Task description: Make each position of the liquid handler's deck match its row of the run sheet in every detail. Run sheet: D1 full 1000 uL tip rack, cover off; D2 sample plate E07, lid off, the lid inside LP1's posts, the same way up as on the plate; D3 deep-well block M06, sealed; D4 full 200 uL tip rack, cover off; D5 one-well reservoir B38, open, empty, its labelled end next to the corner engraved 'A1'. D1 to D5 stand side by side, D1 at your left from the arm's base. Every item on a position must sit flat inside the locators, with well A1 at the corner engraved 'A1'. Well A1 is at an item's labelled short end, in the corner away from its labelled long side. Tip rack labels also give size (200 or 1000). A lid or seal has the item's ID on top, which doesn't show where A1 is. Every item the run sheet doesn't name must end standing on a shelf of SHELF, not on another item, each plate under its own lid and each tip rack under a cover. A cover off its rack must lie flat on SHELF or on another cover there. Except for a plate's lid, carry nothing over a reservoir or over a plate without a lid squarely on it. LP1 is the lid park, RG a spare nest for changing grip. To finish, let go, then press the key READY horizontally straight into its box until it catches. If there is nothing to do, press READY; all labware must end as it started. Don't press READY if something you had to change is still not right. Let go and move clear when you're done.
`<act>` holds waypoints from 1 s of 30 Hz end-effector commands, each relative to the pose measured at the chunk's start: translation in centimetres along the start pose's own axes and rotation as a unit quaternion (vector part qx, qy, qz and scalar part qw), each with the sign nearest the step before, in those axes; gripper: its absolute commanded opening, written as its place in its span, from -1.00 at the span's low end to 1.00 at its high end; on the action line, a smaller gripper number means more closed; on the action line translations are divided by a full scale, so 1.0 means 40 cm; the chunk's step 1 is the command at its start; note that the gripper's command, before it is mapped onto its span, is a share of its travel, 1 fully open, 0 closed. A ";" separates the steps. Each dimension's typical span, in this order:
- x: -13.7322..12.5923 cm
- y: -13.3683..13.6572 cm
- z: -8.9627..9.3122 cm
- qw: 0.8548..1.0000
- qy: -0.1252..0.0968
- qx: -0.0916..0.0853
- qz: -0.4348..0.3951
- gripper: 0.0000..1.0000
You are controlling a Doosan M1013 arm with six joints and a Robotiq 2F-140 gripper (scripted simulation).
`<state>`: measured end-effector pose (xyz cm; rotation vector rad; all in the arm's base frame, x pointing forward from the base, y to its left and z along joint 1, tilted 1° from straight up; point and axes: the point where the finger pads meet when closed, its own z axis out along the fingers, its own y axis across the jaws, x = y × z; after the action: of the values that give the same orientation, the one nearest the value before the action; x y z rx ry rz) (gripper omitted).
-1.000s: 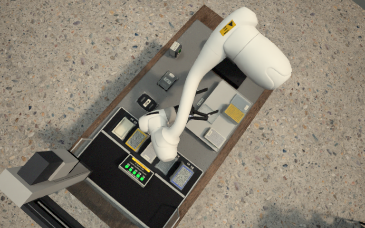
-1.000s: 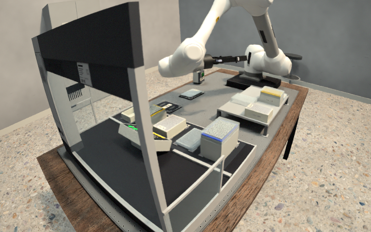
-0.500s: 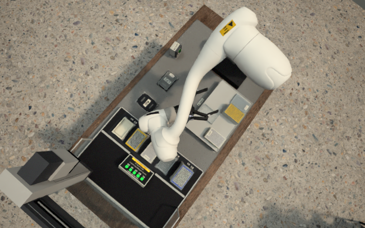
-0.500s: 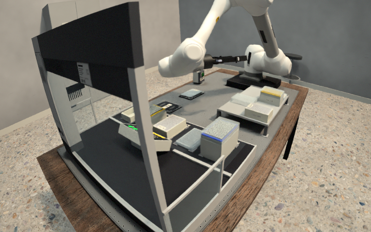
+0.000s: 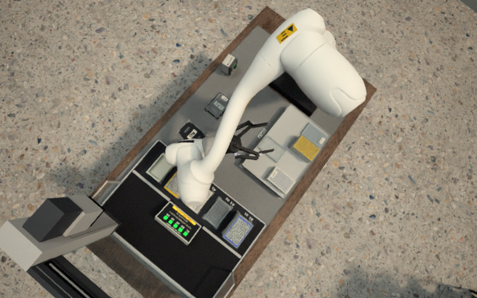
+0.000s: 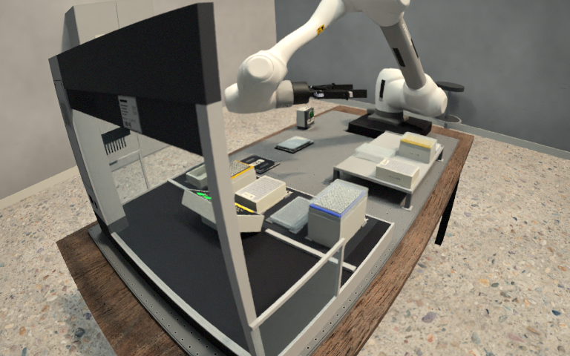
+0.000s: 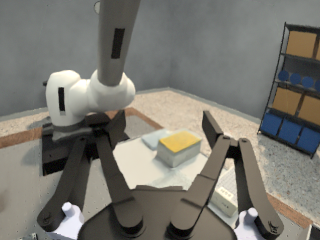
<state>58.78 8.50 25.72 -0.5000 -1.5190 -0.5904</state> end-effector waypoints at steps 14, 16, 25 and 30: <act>-0.002 0.068 -0.161 0.990 -0.038 -0.093 0.096 0.59; -0.003 0.077 -0.184 0.987 -0.043 -0.107 0.110 0.59; -0.005 0.111 -0.265 0.974 -0.061 -0.153 0.157 0.59; -0.006 0.134 -0.323 0.961 -0.074 -0.185 0.191 0.59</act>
<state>71.26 4.62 25.67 -1.0802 -1.4114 -0.5462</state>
